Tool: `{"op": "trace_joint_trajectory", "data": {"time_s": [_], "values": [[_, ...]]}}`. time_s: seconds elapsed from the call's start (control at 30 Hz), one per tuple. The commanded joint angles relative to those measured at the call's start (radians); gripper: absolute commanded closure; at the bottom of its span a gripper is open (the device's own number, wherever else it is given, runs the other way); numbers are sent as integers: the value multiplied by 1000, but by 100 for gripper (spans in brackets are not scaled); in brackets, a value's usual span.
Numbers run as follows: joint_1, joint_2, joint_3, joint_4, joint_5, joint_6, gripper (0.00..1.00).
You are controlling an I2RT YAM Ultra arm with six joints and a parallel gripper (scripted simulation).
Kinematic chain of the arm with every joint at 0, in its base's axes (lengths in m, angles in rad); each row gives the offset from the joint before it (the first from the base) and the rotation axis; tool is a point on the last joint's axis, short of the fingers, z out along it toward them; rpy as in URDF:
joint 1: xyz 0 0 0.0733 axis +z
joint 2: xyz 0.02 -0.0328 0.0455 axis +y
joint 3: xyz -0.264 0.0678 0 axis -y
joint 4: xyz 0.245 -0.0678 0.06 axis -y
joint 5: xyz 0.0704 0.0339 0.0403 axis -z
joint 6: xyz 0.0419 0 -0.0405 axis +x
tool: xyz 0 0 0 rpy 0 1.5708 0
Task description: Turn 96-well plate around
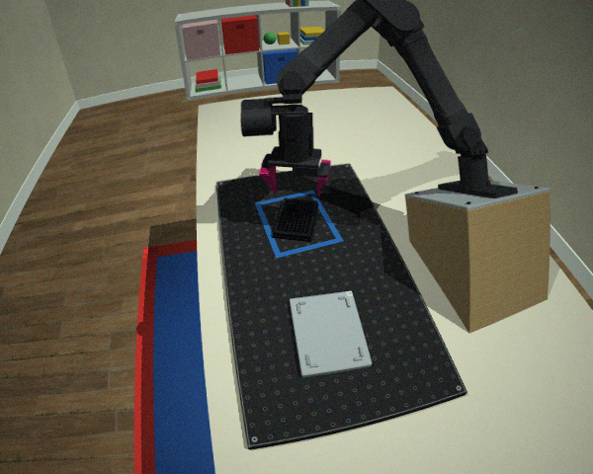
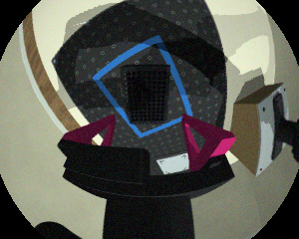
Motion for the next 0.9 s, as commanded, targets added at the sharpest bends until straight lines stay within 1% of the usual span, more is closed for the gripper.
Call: {"op": "trace_joint_trajectory", "data": {"time_s": [0.0,0.6,0.87], "values": [[12,-11,6,0,0,1,0],[12,-11,6,0,0,1,0],[-7,10,-14,52,-2,-21,0]]}}
